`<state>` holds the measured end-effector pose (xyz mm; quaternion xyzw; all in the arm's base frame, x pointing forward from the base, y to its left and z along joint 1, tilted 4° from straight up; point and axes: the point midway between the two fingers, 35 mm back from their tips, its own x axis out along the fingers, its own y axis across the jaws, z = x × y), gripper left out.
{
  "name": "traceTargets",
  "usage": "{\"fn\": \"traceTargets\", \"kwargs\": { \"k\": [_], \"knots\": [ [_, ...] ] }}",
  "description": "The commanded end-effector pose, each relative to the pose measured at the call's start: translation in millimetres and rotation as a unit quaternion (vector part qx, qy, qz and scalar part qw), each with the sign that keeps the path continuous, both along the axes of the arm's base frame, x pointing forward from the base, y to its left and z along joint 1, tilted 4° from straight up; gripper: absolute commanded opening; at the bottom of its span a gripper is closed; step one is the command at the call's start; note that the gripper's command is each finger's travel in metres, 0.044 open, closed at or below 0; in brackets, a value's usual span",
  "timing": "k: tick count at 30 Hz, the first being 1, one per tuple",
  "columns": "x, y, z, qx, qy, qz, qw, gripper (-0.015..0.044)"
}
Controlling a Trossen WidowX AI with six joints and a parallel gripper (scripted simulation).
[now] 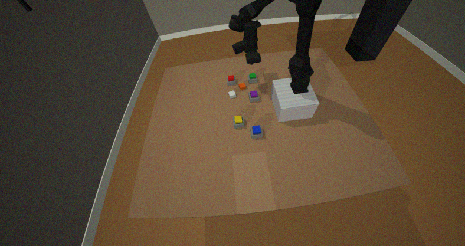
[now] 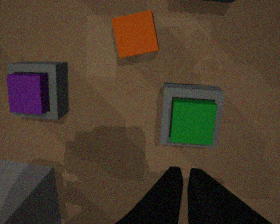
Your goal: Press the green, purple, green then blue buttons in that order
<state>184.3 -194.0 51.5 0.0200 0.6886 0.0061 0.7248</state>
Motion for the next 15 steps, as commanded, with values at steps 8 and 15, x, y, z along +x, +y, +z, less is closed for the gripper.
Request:
{"fn": "traceTargets", "kwargs": {
  "k": [8,15],
  "knots": [
    [10.2,122.4,7.4,0.006,-0.002,0.006,1.000,0.0020],
    [11.6,124.2,-3.1,0.006,-0.002,0.006,1.000,0.0020]
  ]
}}
